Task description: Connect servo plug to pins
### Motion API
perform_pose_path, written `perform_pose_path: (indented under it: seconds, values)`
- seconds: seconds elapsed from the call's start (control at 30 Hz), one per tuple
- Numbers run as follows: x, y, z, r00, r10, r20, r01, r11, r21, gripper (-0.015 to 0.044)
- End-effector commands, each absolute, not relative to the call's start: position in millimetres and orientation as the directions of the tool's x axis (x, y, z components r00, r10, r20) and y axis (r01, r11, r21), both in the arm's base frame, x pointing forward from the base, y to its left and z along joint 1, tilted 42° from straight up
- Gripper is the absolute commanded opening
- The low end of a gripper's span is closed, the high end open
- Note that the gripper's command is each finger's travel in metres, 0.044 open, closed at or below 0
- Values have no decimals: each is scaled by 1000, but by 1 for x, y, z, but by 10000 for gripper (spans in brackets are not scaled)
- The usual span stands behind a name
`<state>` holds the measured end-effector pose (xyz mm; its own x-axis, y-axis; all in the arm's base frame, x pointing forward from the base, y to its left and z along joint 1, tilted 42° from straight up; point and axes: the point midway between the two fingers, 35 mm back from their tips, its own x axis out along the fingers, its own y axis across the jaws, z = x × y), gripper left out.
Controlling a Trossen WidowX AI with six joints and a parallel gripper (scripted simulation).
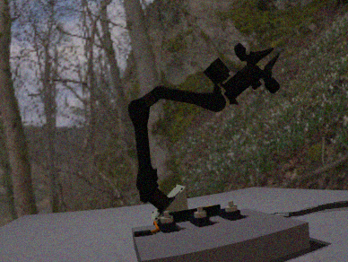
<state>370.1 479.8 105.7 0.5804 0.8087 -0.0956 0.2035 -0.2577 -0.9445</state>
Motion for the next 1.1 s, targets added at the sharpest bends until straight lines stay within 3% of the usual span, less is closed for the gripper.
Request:
perform_pose_path:
  seconds: [0.0,1.07]
  values:
    - [384,459,123,616,782,-93,130,-218,-967,115]
    - [436,291,239,818,573,-44,-238,268,-933,115]
